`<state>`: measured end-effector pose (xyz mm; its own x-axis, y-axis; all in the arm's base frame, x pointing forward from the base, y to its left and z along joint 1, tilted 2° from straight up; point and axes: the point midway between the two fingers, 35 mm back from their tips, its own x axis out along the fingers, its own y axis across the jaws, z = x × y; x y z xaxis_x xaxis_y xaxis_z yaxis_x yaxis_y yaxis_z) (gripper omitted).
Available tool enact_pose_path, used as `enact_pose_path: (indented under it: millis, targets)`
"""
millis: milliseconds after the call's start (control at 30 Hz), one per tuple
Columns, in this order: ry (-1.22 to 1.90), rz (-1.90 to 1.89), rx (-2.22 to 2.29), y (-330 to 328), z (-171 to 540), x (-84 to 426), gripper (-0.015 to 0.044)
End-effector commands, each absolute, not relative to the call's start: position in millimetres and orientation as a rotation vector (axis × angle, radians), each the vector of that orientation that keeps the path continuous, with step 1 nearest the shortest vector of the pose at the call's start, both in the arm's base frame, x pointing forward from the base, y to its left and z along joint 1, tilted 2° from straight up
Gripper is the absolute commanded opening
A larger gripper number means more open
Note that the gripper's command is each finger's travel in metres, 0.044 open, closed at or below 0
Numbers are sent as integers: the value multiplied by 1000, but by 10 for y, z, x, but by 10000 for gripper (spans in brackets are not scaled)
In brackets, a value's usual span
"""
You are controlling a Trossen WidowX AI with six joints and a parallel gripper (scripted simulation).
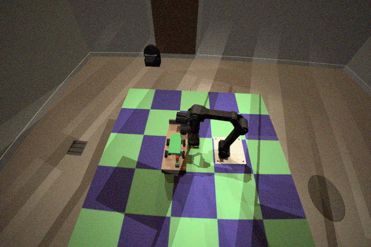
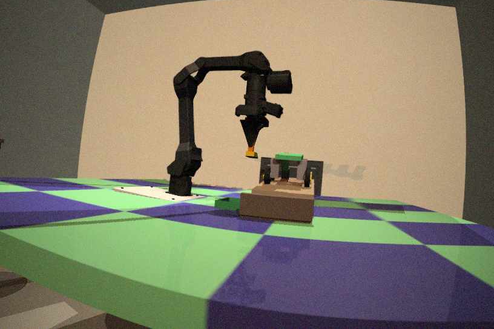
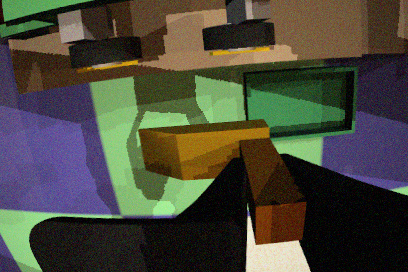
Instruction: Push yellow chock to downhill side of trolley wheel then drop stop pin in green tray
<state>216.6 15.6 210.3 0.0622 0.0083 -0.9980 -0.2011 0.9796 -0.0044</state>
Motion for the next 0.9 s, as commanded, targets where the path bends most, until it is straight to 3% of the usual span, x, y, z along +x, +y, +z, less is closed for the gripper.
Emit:
enact_pose_path:
  millis: [0, 867]
  targets:
    - [1498, 164, -158, 41, 2096, 2228, 0]
    - [1499, 171, -153, -837, 2020, 2620, 0]
